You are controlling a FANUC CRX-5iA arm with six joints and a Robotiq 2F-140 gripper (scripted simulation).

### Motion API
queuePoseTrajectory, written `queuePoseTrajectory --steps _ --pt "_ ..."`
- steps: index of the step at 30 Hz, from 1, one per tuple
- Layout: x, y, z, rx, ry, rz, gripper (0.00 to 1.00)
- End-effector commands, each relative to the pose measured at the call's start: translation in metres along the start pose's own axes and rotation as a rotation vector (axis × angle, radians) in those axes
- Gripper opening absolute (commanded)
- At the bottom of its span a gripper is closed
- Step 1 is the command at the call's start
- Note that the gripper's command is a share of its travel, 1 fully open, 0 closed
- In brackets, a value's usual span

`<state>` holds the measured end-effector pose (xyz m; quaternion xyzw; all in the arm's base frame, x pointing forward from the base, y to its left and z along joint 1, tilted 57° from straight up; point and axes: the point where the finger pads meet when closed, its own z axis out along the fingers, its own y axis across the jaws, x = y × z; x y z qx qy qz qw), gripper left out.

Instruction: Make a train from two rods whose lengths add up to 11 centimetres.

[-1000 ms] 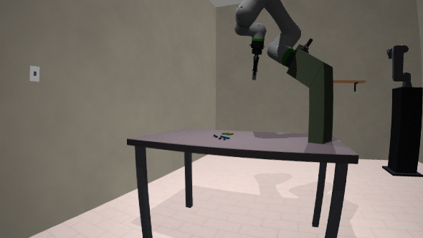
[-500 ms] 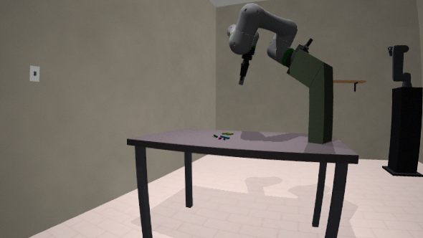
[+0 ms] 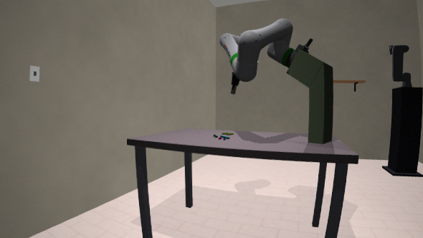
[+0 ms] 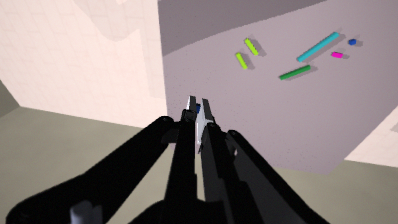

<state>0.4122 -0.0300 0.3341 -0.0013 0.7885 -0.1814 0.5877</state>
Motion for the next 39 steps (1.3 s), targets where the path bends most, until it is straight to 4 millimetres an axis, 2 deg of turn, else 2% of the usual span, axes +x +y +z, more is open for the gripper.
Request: queuePoseTrajectory --steps 1,3,5,11,18,20,23,27,39 --pt "0.003 0.011 0.040 -0.021 0.027 0.036 0.03" --pt "0.003 0.011 0.040 -0.021 0.027 0.036 0.03" --pt "0.011 0.018 0.064 -0.038 0.060 0.061 0.03" --pt "0.034 0.025 0.102 -0.063 0.132 0.106 0.03" --pt "0.075 0.028 0.145 -0.085 0.245 0.172 0.03" --pt "0.075 0.028 0.145 -0.085 0.245 0.172 0.03" --pt "0.091 0.027 0.157 -0.090 0.287 0.196 0.03" --pt "0.104 0.027 0.166 -0.092 0.318 0.214 0.03" --pt "0.107 0.026 0.168 -0.093 0.327 0.219 0.03"
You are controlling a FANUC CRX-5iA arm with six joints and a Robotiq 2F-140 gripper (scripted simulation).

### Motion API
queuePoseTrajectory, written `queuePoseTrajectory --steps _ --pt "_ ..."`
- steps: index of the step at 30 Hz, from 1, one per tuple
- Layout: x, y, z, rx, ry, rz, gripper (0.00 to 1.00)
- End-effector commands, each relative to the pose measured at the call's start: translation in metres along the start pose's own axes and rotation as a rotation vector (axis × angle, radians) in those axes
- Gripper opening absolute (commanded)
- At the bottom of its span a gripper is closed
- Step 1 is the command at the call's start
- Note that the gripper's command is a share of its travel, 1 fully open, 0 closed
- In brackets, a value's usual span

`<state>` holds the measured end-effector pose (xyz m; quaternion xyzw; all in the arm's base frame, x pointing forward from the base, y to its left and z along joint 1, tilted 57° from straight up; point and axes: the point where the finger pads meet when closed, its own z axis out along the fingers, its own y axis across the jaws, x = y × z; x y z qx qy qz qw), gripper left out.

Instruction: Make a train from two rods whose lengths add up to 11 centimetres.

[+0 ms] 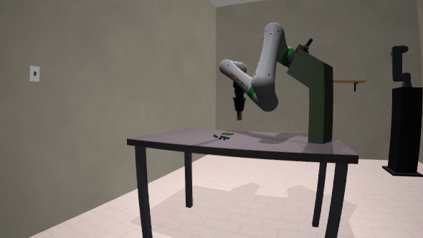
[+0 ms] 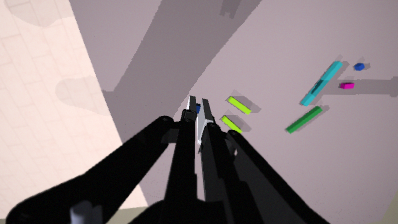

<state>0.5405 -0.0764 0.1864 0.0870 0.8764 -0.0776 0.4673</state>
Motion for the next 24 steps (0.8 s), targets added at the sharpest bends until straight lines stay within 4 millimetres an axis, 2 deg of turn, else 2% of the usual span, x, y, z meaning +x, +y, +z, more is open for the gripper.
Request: queuePoseTrajectory --steps 1,15,24 --pt "0.000 0.000 0.000 0.000 0.000 0.000 0.03" --pt "0.000 0.000 0.006 0.000 0.000 0.000 0.03" --pt "0.000 0.000 0.035 0.000 0.000 0.000 0.03"
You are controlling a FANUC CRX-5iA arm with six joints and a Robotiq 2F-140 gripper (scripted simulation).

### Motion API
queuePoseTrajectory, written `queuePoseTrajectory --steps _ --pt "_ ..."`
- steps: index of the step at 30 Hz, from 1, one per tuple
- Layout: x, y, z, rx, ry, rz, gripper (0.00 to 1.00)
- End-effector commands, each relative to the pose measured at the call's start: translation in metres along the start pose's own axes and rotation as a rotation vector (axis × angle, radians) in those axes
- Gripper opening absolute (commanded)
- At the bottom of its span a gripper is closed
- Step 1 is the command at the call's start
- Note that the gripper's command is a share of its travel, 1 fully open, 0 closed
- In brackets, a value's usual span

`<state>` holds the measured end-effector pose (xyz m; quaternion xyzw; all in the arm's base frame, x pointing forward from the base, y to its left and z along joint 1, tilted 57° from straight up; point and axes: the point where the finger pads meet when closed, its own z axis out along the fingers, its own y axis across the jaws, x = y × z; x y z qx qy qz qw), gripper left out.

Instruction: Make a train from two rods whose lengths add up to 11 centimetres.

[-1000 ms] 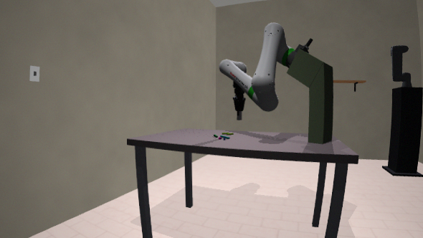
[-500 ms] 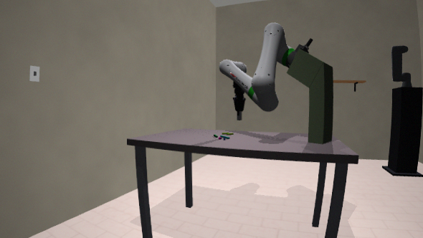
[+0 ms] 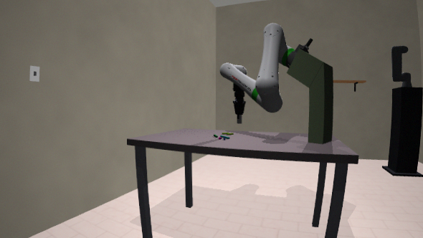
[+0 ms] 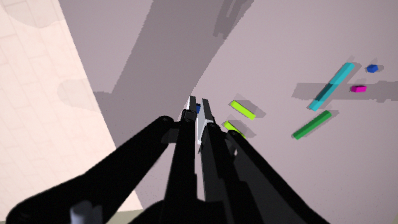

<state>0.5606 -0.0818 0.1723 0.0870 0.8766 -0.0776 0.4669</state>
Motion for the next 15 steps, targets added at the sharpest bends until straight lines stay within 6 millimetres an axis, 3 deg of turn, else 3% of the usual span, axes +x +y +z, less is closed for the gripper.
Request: queuePoseTrajectory --steps 1,6,15 --pt "0.000 0.000 0.014 0.000 -0.001 0.000 0.03" --pt "0.000 0.000 0.037 0.000 -0.001 0.000 0.03" --pt "-0.001 0.000 0.059 0.000 -0.001 0.000 0.03"
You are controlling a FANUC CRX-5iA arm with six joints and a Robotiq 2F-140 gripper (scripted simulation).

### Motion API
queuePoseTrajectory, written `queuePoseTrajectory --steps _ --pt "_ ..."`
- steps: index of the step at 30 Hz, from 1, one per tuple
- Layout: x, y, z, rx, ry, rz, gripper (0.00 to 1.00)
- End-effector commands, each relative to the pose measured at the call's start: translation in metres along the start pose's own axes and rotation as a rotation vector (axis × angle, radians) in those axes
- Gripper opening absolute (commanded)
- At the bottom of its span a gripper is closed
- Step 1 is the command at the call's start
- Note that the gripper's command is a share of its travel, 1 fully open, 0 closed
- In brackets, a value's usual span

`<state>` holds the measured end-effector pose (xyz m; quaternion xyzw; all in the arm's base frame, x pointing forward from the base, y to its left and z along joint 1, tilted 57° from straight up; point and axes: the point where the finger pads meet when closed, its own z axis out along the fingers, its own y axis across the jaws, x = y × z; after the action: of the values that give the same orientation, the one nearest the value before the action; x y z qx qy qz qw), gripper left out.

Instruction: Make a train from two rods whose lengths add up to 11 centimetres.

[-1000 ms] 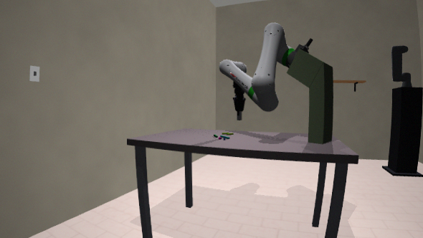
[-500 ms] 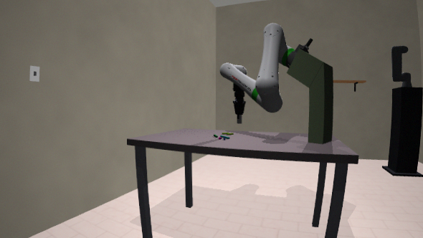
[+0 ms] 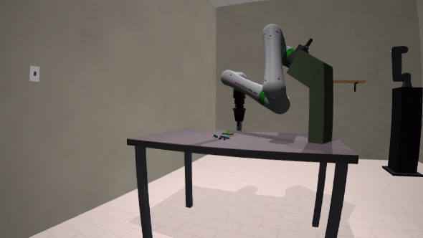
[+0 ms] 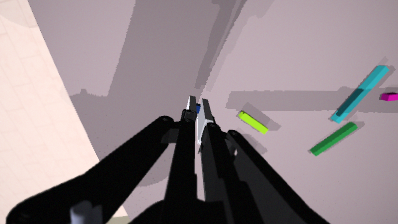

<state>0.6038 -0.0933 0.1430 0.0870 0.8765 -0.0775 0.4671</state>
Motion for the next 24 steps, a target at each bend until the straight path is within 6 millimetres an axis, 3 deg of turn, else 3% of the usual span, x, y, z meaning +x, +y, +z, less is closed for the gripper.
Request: queuePoseTrajectory --steps 1,24 --pt "-0.0003 -0.0001 0.0069 0.000 -0.001 0.000 0.03" --pt "-0.0003 -0.0001 0.0093 0.000 -0.001 0.000 0.03"
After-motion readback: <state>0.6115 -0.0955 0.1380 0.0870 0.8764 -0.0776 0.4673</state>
